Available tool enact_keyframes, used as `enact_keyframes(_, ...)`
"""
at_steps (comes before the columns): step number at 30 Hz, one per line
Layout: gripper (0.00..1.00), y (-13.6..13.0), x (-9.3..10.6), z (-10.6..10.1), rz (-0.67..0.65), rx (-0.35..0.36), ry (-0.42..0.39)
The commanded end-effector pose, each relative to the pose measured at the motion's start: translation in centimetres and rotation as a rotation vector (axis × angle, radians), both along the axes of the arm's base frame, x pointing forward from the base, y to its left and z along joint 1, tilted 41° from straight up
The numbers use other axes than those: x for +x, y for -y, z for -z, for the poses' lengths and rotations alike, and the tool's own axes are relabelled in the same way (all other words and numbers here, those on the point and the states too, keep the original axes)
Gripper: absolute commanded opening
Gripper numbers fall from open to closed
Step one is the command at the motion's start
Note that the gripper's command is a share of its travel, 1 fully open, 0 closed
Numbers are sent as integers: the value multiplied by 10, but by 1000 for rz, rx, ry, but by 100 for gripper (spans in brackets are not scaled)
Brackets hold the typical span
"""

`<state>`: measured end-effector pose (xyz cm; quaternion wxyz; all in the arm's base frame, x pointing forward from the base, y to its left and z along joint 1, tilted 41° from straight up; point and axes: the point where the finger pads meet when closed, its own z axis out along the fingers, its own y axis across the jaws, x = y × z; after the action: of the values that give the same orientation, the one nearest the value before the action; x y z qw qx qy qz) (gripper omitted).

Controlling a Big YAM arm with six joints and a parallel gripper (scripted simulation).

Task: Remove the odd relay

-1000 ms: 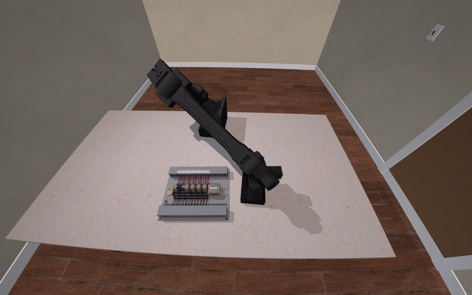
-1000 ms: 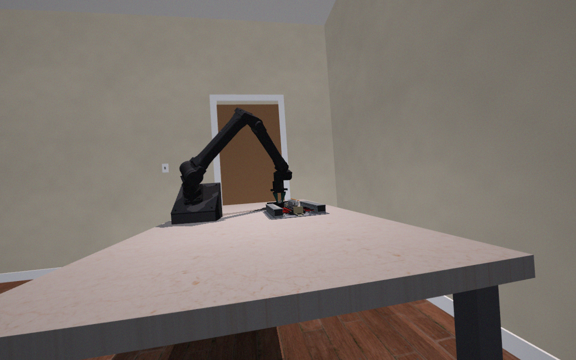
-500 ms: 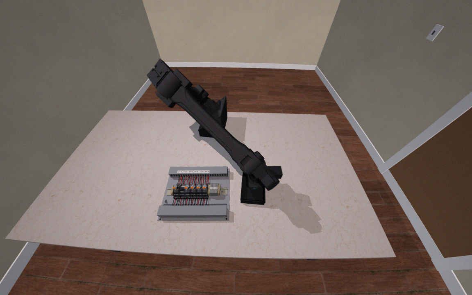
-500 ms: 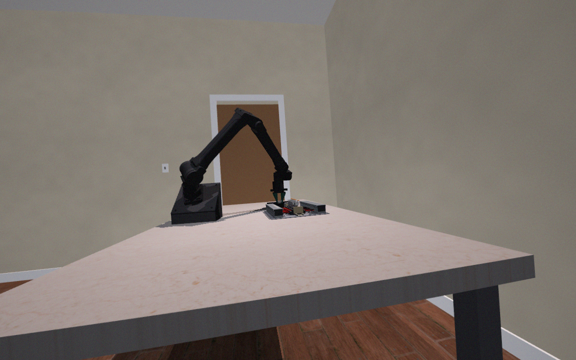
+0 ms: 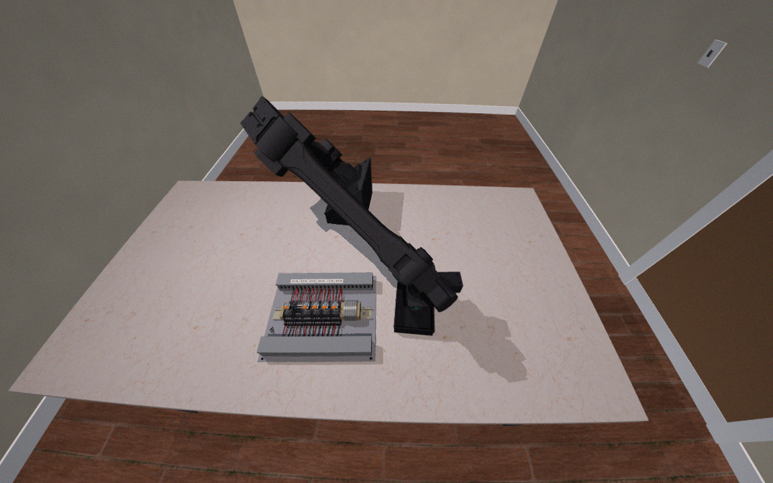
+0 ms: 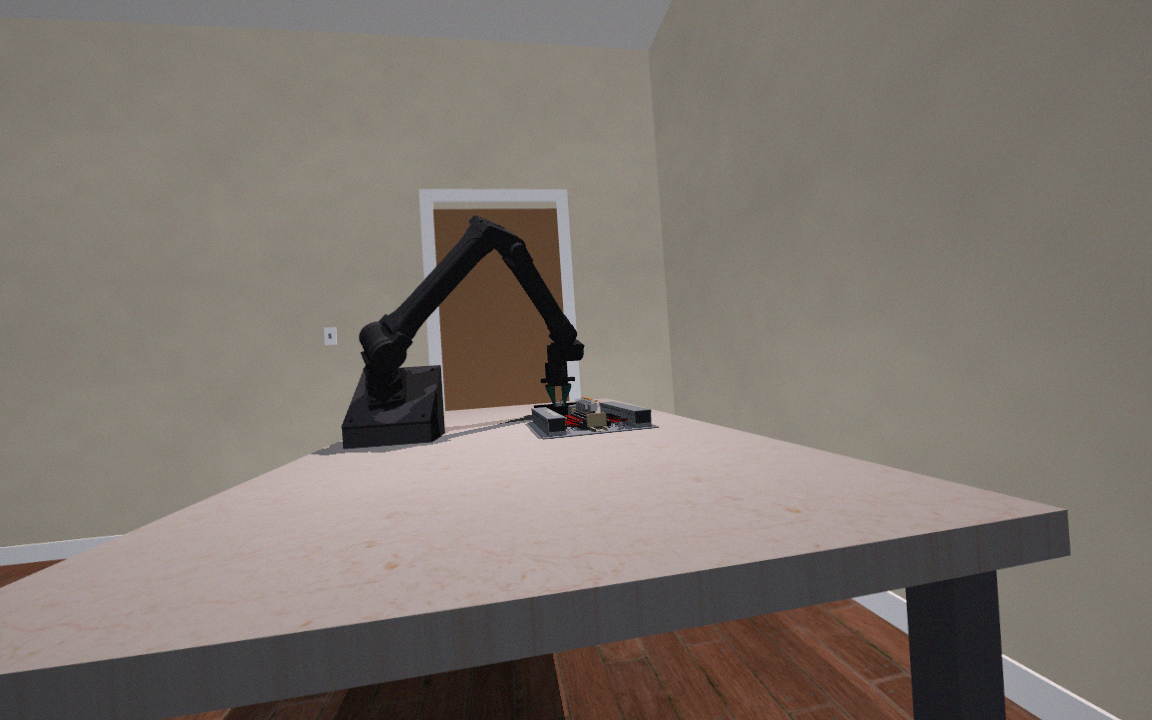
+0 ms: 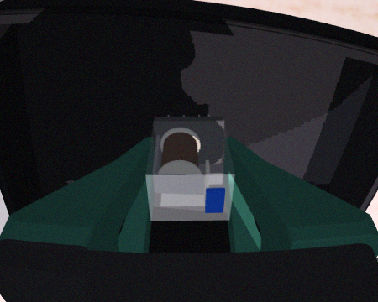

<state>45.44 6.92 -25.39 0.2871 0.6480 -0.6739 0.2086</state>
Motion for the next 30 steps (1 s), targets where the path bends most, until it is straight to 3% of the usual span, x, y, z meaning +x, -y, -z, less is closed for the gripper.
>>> enact_keyframes(1, 0, 4, 6, 4, 3, 6, 5)
enact_keyframes(6, 0, 4, 6, 4, 3, 6, 5)
enact_keyframes(7, 59, 4, 6, 4, 3, 6, 5)
enact_keyframes(30, 59, 4, 6, 4, 3, 6, 5)
